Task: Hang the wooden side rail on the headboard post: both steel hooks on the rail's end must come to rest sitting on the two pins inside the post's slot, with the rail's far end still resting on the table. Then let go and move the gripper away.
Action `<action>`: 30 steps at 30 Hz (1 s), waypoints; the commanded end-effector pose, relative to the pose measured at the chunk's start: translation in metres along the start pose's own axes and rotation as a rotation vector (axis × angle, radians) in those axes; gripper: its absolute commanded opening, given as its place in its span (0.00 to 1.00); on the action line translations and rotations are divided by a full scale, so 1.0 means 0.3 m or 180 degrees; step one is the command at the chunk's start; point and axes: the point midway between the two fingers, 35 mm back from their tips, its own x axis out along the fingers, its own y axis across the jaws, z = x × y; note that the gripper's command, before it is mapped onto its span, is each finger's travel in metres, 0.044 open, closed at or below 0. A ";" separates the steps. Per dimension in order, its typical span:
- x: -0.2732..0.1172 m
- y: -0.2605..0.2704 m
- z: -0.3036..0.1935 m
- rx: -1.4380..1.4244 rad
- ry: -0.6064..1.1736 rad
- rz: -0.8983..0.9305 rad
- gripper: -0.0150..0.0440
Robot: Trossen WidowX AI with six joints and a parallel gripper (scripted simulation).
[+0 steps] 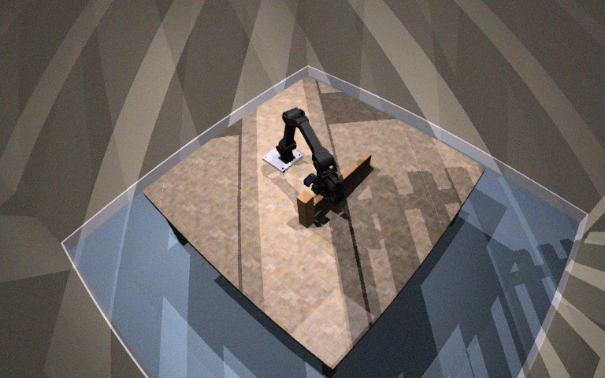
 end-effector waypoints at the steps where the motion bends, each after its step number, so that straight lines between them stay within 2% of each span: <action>1: -0.010 -0.009 -0.006 -0.0013 0.0012 -0.0031 0.25; 30: 0.000 -0.001 -0.016 -0.0013 0.0013 -0.0030 0.25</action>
